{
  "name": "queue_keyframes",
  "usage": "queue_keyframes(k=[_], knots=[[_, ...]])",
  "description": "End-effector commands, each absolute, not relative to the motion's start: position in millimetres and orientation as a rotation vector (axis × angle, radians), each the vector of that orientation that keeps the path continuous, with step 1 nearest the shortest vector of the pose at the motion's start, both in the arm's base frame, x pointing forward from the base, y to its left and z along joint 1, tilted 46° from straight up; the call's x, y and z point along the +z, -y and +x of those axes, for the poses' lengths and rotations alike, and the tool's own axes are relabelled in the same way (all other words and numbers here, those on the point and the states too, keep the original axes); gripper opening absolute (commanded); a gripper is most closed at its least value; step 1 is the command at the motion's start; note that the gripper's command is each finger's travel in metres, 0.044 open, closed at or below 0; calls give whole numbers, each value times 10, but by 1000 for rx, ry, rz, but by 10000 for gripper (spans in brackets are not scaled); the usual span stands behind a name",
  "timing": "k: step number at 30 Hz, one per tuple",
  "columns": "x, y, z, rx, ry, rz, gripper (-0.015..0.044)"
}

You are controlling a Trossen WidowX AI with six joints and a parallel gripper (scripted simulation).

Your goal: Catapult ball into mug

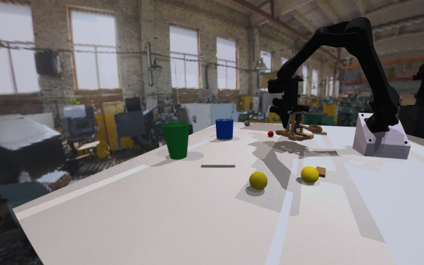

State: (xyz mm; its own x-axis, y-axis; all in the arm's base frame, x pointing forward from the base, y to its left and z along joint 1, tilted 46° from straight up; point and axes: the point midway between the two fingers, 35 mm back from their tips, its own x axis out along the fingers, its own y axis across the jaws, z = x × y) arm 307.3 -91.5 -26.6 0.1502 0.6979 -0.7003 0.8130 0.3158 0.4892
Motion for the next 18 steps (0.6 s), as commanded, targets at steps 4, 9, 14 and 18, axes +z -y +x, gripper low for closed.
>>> queue_keyframes(k=[4, 9, 14, 18], knots=[[-330, 851, 3098, -146, -1574, 1427, 0], [-385, 792, 3114, -146, -1574, 1427, 0], [-439, 732, 3128, -145, -1574, 1427, 0], [-481, 684, 3139, -144, -1574, 1428, 0]])
